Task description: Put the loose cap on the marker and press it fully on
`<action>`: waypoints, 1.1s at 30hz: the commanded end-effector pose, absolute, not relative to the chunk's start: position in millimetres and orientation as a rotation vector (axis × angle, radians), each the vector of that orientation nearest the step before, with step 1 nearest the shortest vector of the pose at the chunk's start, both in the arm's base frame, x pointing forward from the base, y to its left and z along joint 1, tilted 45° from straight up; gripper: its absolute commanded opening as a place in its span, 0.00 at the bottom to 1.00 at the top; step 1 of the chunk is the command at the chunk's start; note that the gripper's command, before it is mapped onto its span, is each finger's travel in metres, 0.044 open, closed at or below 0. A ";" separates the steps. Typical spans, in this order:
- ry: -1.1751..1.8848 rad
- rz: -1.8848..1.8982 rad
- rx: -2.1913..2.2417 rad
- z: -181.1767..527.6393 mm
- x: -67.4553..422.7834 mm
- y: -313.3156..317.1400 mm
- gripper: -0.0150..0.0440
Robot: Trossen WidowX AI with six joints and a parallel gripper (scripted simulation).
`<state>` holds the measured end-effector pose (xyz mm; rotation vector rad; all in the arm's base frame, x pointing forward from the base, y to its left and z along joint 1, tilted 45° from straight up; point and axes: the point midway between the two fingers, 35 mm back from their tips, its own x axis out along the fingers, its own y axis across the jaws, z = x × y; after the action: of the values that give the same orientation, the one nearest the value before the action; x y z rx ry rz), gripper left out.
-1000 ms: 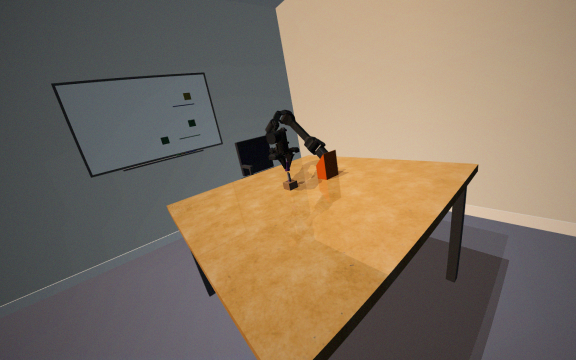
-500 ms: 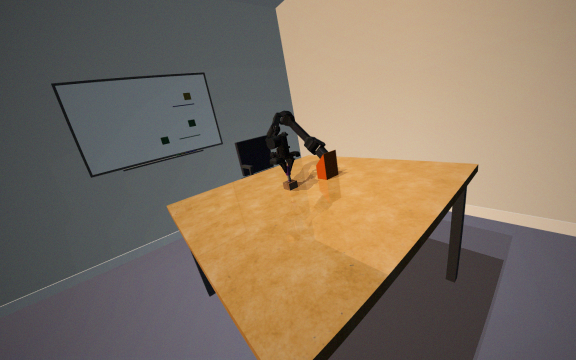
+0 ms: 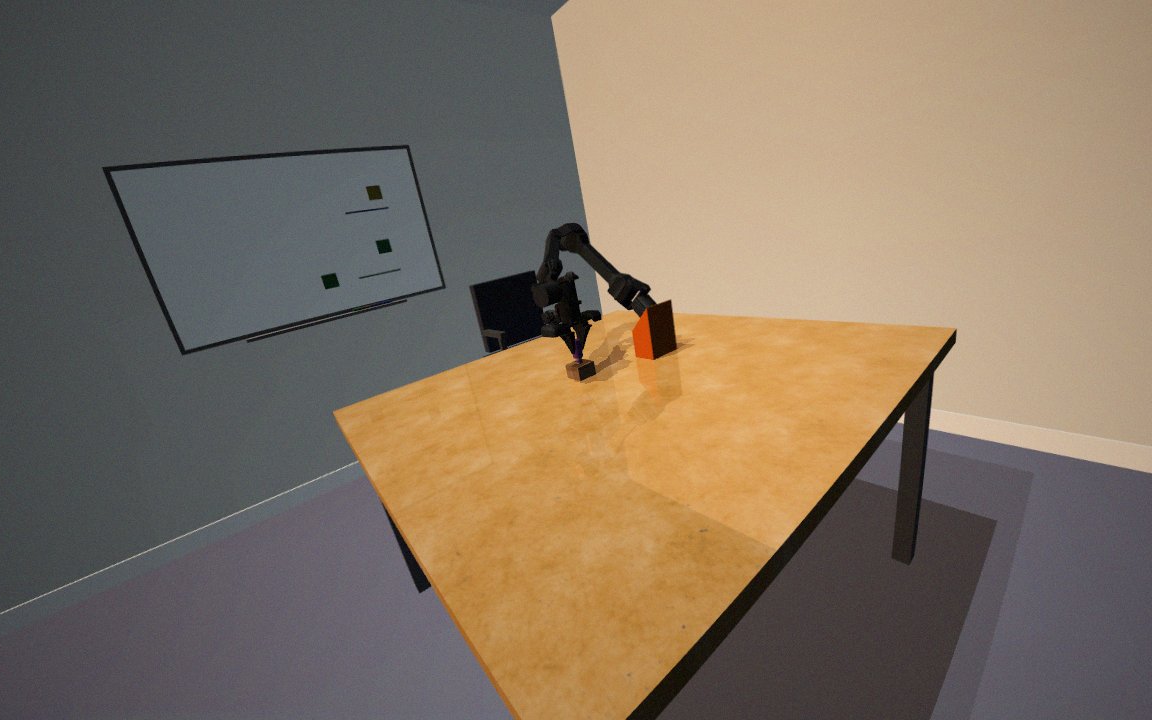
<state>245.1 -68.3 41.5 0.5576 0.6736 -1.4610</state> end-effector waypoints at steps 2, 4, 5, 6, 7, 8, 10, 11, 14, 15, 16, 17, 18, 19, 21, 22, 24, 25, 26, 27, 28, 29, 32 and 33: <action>0.674 -1.461 0.550 40.0 244.4 -70.5 0.25; 0.674 -1.461 0.550 40.0 244.3 -70.5 0.25; 0.674 -1.461 0.550 40.0 244.3 -70.5 0.25; 0.674 -1.462 0.556 40.1 244.4 -69.8 0.30; 0.674 -1.462 0.556 40.1 244.4 -69.8 0.34; 0.674 -1.462 0.556 40.1 244.4 -69.8 0.39; 0.674 -1.462 0.556 40.1 244.4 -69.8 0.48; 0.674 -1.462 0.556 40.1 244.4 -69.8 0.52; 0.674 -1.462 0.556 40.1 244.4 -69.8 0.65; 0.674 -1.462 0.556 40.1 244.4 -69.8 0.70; 0.674 -1.462 0.556 40.1 244.4 -69.8 0.74; 0.674 -1.462 0.556 40.1 244.4 -69.8 0.79; 0.674 -1.462 0.556 40.1 244.4 -69.8 0.83; 0.674 -1.462 0.556 40.1 244.4 -69.8 0.88; 0.674 -1.462 0.556 40.1 244.4 -69.8 0.97; 0.674 -1.462 0.556 40.1 244.4 -69.8 1.00; 0.676 -1.461 0.558 46.2 245.8 -62.7 1.00; 0.678 -1.460 0.560 54.1 247.1 -53.9 1.00; 0.679 -1.459 0.561 64.9 247.8 -42.5 1.00; 0.679 -1.460 0.560 76.2 247.4 -31.4 1.00; 0.679 -1.460 0.559 85.3 246.5 -22.9 1.00; 0.678 -1.461 0.558 90.8 245.6 -18.0 1.00; 0.677 -1.461 0.558 92.7 245.3 -16.3 1.00; 0.687 -1.455 0.546 92.7 245.3 -16.4 0.96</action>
<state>248.5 -17.2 91.1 0.5575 0.6743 -1.4422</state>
